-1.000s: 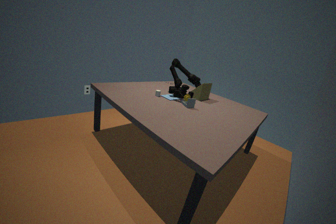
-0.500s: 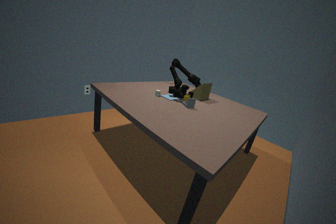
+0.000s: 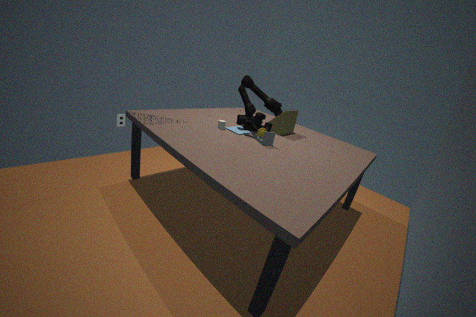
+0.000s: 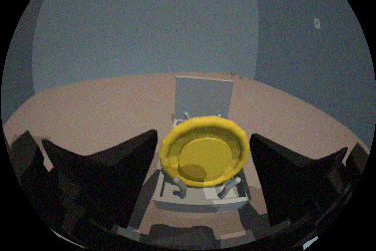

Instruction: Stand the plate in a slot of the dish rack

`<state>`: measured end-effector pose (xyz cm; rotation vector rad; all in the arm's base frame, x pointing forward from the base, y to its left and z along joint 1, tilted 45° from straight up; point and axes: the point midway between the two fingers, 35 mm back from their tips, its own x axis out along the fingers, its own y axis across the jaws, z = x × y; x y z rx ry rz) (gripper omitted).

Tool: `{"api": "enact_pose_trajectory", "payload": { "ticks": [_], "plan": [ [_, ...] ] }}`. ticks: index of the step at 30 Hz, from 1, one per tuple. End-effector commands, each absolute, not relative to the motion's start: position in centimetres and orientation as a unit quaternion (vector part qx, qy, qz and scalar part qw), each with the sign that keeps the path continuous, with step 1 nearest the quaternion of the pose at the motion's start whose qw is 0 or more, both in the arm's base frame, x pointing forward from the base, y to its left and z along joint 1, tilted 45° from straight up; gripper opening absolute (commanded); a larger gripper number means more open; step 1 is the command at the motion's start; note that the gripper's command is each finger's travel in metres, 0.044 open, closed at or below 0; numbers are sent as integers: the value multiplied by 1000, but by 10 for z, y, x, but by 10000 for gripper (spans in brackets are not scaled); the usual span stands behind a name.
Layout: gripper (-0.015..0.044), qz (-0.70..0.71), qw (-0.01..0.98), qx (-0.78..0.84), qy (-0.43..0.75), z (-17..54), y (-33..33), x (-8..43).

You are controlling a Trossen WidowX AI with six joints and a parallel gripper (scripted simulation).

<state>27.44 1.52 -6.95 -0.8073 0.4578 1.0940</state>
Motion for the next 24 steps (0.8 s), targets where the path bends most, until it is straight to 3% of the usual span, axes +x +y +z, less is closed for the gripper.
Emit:
{"api": "enact_pose_trajectory", "payload": {
  "ticks": [1,7,17,24],
  "plan": [
    [400,501,754,-370,210,-70,15,274],
    [400,501,753,-370,210,-68,16,275],
    [400,502,753,-364,220,9,91,277],
    [400,502,754,-362,222,15,96,279]
  ]
}}
